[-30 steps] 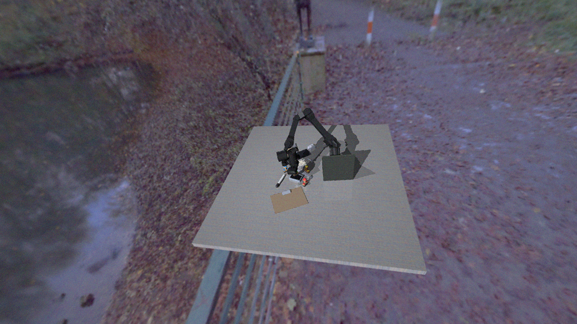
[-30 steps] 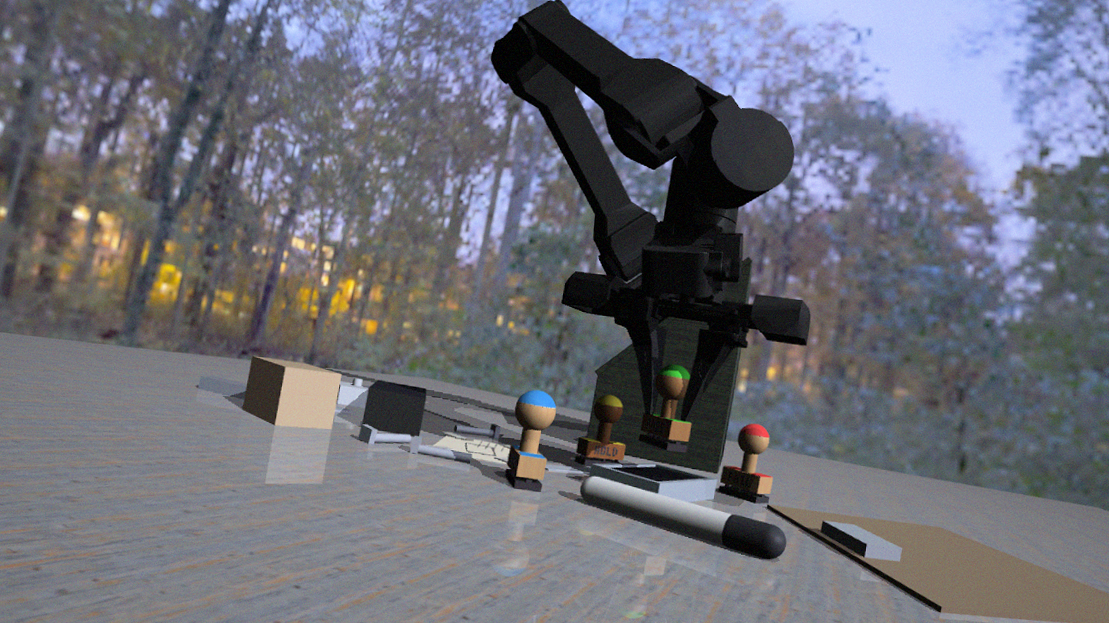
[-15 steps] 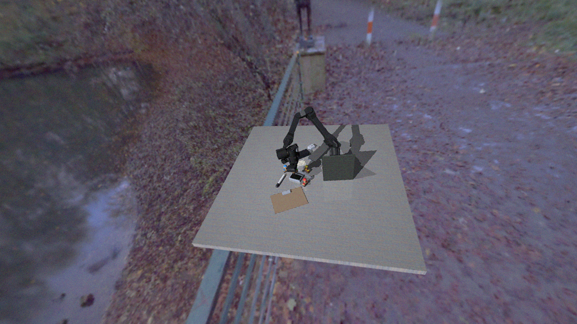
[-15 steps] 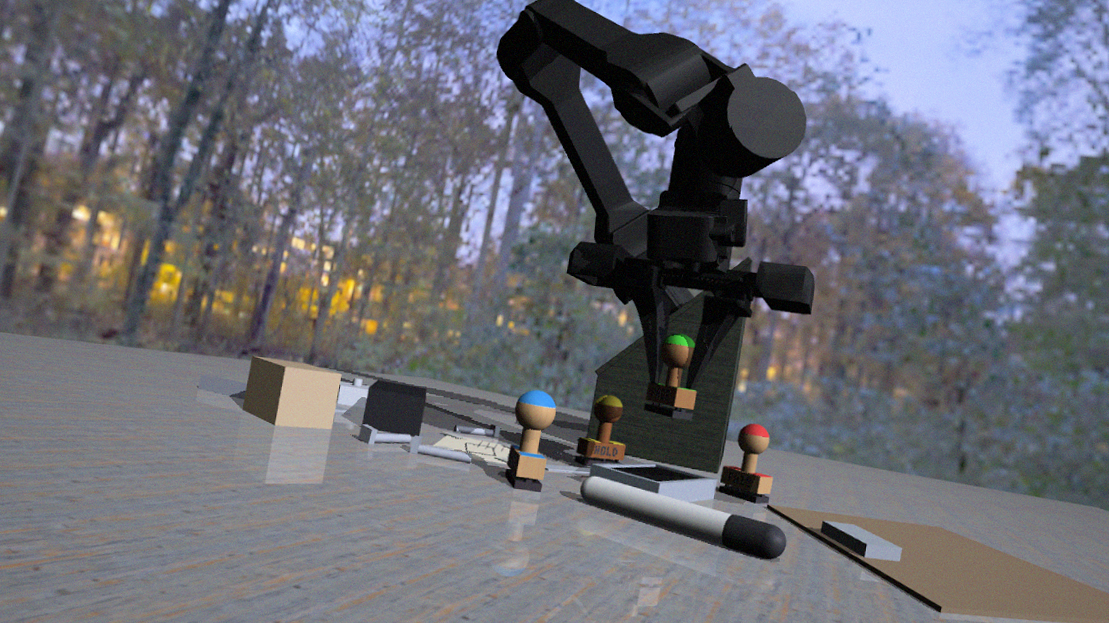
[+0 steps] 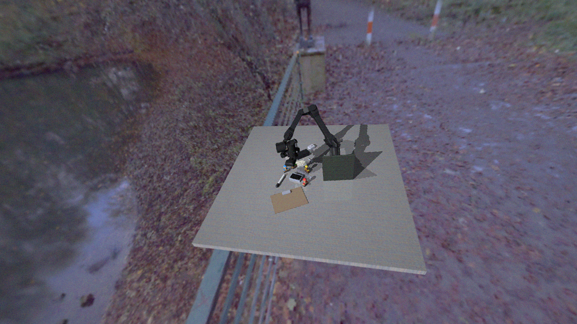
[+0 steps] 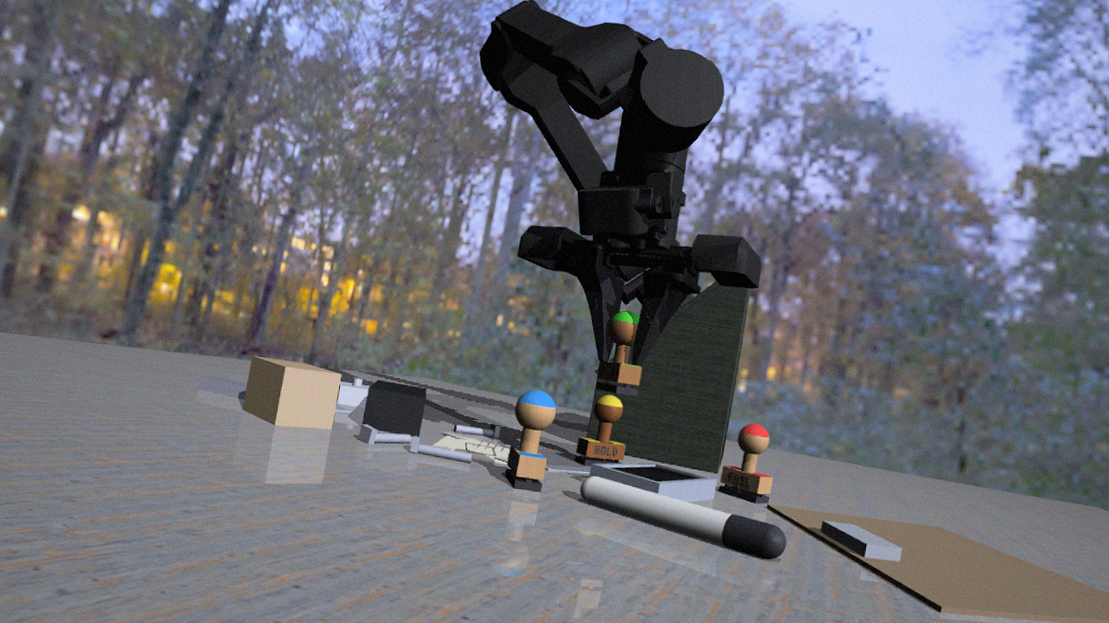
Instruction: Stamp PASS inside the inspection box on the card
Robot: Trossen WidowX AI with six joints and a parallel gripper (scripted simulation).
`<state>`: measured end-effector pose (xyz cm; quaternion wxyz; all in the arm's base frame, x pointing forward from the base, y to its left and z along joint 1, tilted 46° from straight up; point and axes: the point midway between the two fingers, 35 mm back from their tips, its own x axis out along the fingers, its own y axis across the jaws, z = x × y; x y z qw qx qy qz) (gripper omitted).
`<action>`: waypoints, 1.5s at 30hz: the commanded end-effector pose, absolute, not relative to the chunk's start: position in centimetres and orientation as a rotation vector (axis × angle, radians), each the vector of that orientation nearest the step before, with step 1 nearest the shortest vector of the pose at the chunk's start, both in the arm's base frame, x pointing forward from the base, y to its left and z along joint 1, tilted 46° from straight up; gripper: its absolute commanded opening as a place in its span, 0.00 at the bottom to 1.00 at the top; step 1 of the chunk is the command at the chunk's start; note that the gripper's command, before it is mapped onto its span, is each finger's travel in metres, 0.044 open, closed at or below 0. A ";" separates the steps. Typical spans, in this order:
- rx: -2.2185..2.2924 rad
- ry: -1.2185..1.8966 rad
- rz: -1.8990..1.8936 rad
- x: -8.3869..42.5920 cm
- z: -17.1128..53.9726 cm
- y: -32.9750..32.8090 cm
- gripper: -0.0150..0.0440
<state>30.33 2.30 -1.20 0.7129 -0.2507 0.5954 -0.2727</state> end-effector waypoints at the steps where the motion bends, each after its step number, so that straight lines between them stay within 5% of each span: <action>1: -0.529 1.306 -0.627 30.5 0.6 0.6 0.25; 16: -0.423 1.242 -0.730 29.9 6.4 -5.5 0.25; 45: -0.421 1.242 -0.730 30.2 5.3 -6.6 0.25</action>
